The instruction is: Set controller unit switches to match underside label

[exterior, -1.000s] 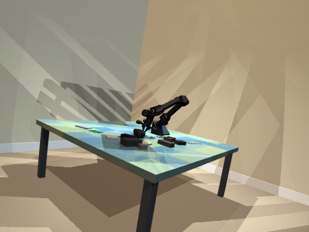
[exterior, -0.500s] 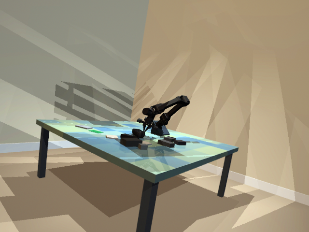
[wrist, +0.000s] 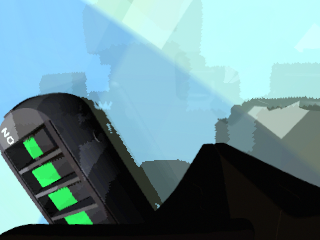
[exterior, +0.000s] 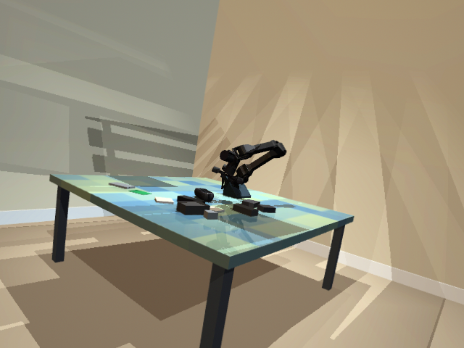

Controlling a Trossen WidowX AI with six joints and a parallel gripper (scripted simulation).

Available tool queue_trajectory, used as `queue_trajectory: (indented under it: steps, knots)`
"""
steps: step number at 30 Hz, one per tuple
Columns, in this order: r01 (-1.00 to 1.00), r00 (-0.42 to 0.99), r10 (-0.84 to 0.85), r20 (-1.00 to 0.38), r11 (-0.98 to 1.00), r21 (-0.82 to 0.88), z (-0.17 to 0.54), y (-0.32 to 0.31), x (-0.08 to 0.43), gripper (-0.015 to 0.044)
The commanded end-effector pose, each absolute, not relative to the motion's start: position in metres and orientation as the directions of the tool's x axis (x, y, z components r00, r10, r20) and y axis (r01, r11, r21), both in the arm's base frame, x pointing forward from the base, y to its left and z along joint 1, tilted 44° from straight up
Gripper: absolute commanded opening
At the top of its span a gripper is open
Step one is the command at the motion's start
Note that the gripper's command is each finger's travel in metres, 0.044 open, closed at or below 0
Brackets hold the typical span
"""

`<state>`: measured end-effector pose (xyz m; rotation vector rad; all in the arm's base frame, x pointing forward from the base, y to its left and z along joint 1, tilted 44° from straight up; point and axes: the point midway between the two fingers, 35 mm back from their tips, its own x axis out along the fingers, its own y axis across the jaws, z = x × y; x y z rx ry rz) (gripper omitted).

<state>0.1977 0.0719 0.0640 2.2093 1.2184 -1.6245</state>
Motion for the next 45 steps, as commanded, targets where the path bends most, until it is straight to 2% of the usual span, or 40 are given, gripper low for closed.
queue_trajectory:
  steps: [1,13,25,45]
  knots:
    - [0.716,0.038,0.545,-0.838,-0.599,-0.358,0.076,0.074,0.219,0.0]
    - [0.825,-0.165,0.636,-0.754,-0.33,-0.459,0.087,0.077,0.305,0.0]
    - [0.858,-0.312,0.725,-0.615,-0.063,-0.51,0.049,0.077,0.375,0.0]
    - [0.867,-0.325,0.726,-0.607,-0.028,-0.498,0.03,0.092,0.379,0.0]
